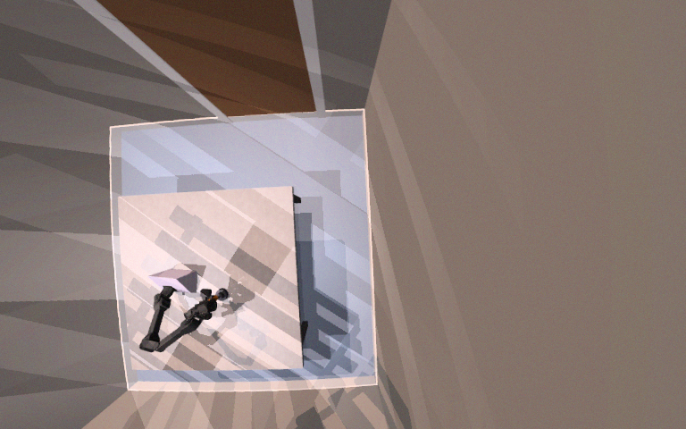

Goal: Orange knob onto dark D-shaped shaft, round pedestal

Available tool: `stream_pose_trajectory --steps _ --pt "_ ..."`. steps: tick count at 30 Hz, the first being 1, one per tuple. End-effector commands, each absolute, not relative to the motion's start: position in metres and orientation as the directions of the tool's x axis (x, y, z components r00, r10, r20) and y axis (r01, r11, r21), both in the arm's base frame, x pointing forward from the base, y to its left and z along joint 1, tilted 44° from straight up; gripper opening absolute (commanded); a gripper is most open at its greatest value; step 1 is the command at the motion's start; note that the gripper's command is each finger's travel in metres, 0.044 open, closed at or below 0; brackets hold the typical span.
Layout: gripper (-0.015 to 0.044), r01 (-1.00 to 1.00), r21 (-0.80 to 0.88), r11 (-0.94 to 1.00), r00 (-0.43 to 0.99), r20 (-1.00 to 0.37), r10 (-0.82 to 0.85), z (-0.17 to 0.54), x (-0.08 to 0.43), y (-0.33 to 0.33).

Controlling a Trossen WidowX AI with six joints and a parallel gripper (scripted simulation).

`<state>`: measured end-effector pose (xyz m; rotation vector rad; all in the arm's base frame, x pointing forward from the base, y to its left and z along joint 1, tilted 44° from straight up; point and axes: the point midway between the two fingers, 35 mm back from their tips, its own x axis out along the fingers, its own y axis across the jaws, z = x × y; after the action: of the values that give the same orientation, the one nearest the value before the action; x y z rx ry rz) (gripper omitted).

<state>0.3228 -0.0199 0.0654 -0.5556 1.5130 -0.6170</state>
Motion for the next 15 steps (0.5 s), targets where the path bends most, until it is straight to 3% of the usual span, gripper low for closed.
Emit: stream_pose_trajectory --steps 1,15 --pt "0.0 0.024 -0.684 0.729 -0.033 -0.729 -0.684 0.069 0.322 -0.028" --pt "0.0 0.024 -0.685 0.728 -0.033 -0.728 -0.685 0.051 0.321 -0.046"
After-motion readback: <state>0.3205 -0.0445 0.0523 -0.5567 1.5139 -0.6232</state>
